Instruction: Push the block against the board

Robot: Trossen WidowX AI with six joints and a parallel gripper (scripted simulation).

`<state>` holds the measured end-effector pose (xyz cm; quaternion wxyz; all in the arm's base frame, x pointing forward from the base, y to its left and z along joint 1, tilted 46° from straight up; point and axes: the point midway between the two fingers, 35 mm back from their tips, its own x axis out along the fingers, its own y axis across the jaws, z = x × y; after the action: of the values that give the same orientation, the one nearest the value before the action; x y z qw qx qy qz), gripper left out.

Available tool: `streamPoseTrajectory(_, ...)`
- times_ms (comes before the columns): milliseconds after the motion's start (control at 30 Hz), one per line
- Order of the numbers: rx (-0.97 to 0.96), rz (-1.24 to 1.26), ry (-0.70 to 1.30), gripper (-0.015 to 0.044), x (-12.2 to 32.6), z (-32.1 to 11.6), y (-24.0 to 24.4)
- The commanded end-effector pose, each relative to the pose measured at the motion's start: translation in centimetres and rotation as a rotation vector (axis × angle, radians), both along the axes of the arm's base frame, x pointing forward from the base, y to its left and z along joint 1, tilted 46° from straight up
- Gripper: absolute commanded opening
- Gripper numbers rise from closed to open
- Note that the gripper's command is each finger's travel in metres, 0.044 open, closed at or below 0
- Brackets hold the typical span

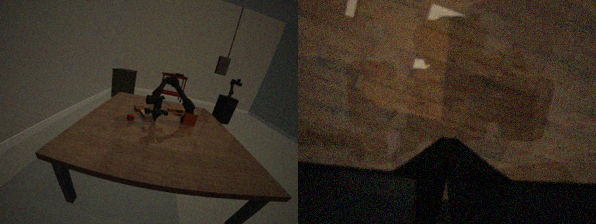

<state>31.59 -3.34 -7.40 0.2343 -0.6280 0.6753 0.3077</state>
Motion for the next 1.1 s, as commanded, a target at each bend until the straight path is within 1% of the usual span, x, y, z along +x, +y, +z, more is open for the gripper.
streamPoseTrajectory(0, 0.003, -0.003, -0.01, 0.0, 0.2, -0.4, 0.7)
streamPoseTrajectory(367, 0.001, -0.004, -0.01, 0.0, 0.1, -1.6, 1.7)
streamPoseTrajectory(433, 0.0, -0.001, -0.002, 0.0, 0.0, -0.5, 2.2)
streamPoseTrajectory(533, 0.004, -0.003, -0.009, 0.0, 0.4, 2.4, 5.1)
streamPoseTrajectory(733, 0.004, -0.004, -0.009, 0.0, 0.4, 2.6, 5.4)
streamPoseTrajectory(800, 0.002, -0.007, -0.028, 0.0, 0.5, 2.6, 5.0)
streamPoseTrajectory(1067, -0.02, -0.196, -0.214, 0.0, 0.6, 4.7, 3.1)
